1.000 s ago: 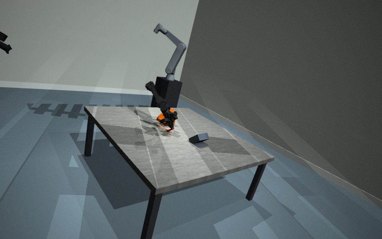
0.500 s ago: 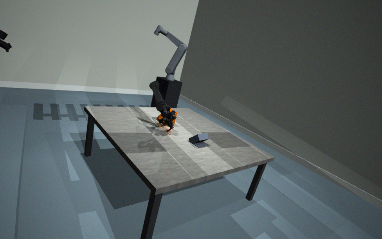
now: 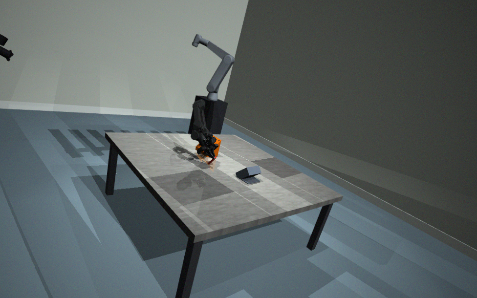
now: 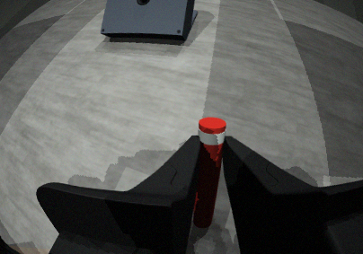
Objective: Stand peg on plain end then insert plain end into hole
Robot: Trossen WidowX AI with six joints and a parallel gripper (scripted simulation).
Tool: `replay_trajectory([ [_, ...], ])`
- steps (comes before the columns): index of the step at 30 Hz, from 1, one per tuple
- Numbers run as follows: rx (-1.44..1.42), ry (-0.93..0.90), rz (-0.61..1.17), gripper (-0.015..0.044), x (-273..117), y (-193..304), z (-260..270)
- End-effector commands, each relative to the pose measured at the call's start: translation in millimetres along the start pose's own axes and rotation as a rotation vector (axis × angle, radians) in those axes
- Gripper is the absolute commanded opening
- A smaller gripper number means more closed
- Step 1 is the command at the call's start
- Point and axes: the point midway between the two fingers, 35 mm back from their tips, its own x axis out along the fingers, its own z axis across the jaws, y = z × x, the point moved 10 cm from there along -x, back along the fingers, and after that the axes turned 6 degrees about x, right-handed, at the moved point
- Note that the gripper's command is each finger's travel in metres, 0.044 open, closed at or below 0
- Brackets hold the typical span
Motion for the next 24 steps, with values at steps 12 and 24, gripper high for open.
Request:
replay_trajectory([
  [12, -0.008, -0.011, -0.136, 0.0050, -8.5, 18.5, -1.6],
  [24, -0.010, -0.023, -0.239, 0.0050, -12.6, 33.8, -3.0],
])
